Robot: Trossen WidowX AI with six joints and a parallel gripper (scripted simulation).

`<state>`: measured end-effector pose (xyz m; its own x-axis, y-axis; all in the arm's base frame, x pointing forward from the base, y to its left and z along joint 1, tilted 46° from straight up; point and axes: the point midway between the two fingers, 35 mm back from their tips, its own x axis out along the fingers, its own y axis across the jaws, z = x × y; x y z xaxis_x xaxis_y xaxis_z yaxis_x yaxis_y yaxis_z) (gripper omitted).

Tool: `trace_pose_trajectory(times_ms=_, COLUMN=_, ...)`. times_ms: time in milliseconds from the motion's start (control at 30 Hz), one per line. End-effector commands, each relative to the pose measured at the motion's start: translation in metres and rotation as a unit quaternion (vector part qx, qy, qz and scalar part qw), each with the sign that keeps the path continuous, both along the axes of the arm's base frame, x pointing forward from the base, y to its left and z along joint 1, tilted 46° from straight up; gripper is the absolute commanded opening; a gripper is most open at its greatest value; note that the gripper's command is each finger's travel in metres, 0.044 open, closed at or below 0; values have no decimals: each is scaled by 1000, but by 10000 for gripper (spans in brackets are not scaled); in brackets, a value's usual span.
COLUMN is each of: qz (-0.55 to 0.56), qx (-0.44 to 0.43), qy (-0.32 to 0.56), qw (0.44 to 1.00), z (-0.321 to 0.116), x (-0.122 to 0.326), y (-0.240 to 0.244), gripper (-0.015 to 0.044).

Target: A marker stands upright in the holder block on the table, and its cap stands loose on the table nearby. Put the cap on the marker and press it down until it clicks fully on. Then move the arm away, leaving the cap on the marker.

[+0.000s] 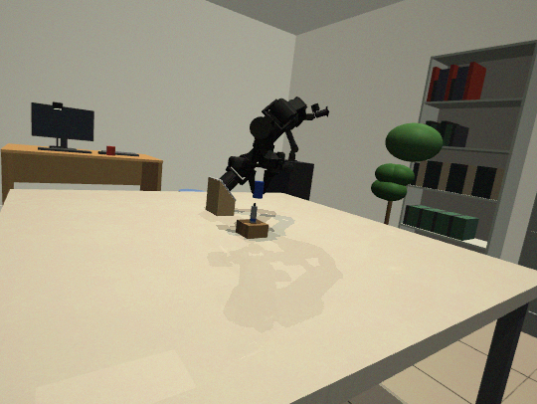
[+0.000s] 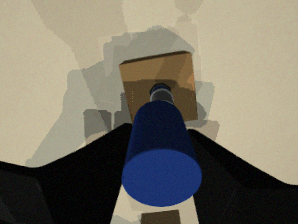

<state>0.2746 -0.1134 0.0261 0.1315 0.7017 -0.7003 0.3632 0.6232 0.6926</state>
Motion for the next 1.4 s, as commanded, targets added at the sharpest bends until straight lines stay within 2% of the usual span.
trace_pose_trajectory(times_ms=0, qz=2, qx=2, qy=0, qw=1000, z=-3, x=-5, y=-4, gripper=0)
trace_pose_trajectory(times_ms=1367, qz=2, qx=3, qy=-1, qw=1000, z=-42, x=2, y=37, gripper=0)
